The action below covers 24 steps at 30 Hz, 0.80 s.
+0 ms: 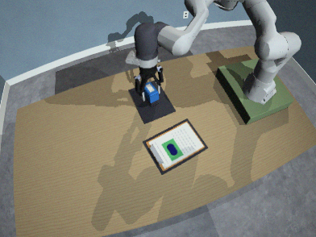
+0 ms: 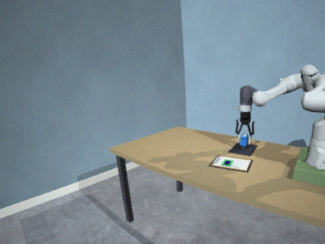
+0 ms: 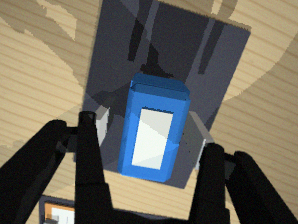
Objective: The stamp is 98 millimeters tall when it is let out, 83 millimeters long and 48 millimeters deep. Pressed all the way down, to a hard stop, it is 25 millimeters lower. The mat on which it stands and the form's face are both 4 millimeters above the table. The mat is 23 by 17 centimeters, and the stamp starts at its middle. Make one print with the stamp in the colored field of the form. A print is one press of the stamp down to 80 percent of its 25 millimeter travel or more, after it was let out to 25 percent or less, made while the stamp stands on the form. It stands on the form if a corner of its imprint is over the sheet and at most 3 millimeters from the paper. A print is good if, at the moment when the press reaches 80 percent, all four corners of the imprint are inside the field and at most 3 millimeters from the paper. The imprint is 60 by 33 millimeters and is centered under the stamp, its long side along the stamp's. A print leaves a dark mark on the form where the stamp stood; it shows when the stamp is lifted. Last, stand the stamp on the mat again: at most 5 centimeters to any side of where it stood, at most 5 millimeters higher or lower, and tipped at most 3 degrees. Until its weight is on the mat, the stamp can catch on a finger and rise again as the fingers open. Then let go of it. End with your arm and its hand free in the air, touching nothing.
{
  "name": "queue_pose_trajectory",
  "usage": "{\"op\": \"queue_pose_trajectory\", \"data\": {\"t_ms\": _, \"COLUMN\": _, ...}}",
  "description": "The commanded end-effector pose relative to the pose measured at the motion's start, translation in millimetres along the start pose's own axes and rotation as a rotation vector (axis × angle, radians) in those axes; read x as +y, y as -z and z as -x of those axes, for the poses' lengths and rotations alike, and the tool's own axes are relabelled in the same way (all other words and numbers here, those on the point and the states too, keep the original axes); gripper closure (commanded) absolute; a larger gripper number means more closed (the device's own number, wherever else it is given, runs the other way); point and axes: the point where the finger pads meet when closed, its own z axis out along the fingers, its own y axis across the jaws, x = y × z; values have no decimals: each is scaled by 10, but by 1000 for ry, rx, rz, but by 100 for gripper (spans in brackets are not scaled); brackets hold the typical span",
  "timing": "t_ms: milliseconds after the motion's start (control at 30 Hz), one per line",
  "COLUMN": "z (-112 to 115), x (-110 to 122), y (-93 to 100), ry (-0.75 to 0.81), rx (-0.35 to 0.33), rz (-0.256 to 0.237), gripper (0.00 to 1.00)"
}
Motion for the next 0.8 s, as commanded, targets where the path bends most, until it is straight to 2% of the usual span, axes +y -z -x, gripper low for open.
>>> {"op": "queue_pose_trajectory", "data": {"t_ms": 0, "z": -6, "x": -8, "y": 194, "ry": -1, "rx": 2, "rz": -2, "gripper": 48}}
{"op": "queue_pose_trajectory", "data": {"t_ms": 33, "z": -6, "x": -8, "y": 331, "ry": -1, "rx": 2, "rz": -2, "gripper": 48}}
{"op": "queue_pose_trajectory", "data": {"t_ms": 100, "z": -6, "x": -8, "y": 331, "ry": -1, "rx": 2, "rz": -2, "gripper": 48}}
{"op": "queue_pose_trajectory", "data": {"t_ms": 200, "z": -5, "x": -7, "y": 751, "ry": -1, "rx": 2, "rz": -2, "gripper": 48}}
{"op": "queue_pose_trajectory", "data": {"t_ms": 267, "z": -5, "x": -7, "y": 873, "ry": -1, "rx": 2, "rz": -2, "gripper": 48}}
{"op": "queue_pose_trajectory", "data": {"t_ms": 767, "z": -5, "x": -7, "y": 879, "ry": -1, "rx": 2, "rz": -2, "gripper": 48}}
